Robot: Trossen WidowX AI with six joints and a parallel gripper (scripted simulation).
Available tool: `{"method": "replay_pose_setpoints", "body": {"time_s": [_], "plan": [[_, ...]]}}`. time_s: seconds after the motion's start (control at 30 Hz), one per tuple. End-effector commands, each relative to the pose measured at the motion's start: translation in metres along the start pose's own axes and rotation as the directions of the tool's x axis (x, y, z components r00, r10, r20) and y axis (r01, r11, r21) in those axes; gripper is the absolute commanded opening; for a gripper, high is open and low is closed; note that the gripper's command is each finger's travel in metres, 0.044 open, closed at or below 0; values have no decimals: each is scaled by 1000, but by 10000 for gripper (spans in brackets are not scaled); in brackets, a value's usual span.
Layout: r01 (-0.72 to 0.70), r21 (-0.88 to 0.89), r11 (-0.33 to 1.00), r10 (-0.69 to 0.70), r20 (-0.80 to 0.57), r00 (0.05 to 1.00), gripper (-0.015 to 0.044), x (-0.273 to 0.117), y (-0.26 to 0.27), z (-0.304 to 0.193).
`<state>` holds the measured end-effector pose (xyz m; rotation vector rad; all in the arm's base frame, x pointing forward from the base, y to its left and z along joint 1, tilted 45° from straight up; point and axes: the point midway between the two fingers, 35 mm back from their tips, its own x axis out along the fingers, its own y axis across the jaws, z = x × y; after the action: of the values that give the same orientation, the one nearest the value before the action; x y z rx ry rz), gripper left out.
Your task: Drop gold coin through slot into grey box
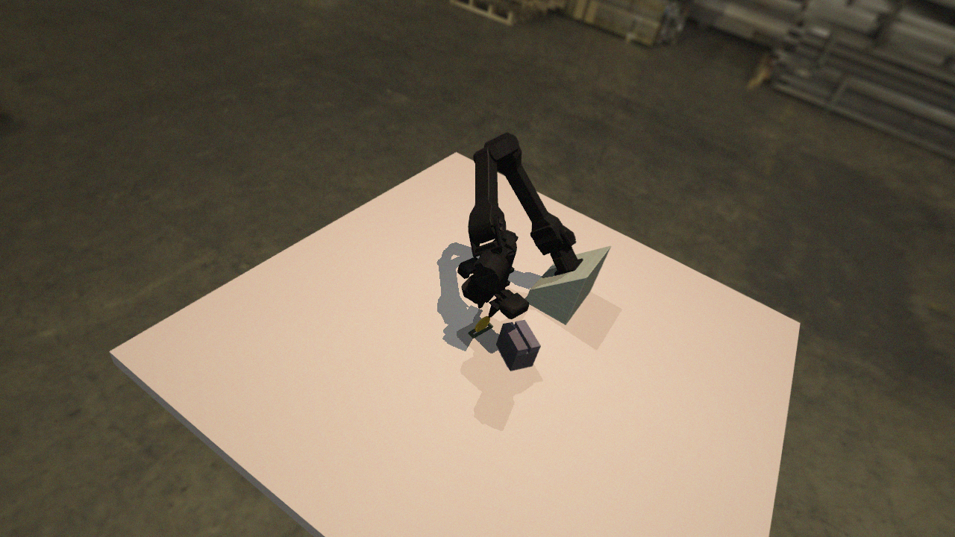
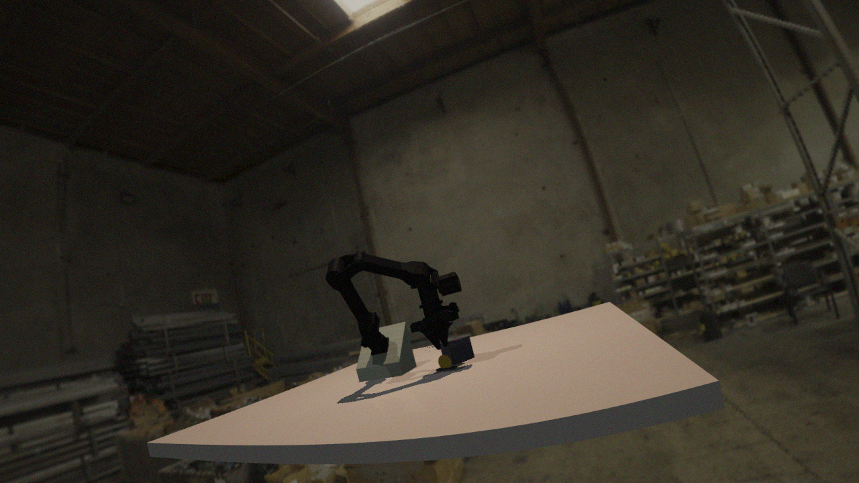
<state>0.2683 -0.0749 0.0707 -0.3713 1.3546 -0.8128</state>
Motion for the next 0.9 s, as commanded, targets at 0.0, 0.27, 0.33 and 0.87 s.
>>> {"method": "replay_pose_setpoints", "body": {"time_s": [0.0,0.27,0.33,0.87], "plan": [[6,-9,1000,-6,-4,1000,161,6,-1,-3],[5,-9,1000,-5,-4,1000,161,18,0,-2],[5,-9,1000,-5,-4,1000,161,21,0,-2],[6,-8,1000,-6,-3,1000,161,46,-1,-3]]}}
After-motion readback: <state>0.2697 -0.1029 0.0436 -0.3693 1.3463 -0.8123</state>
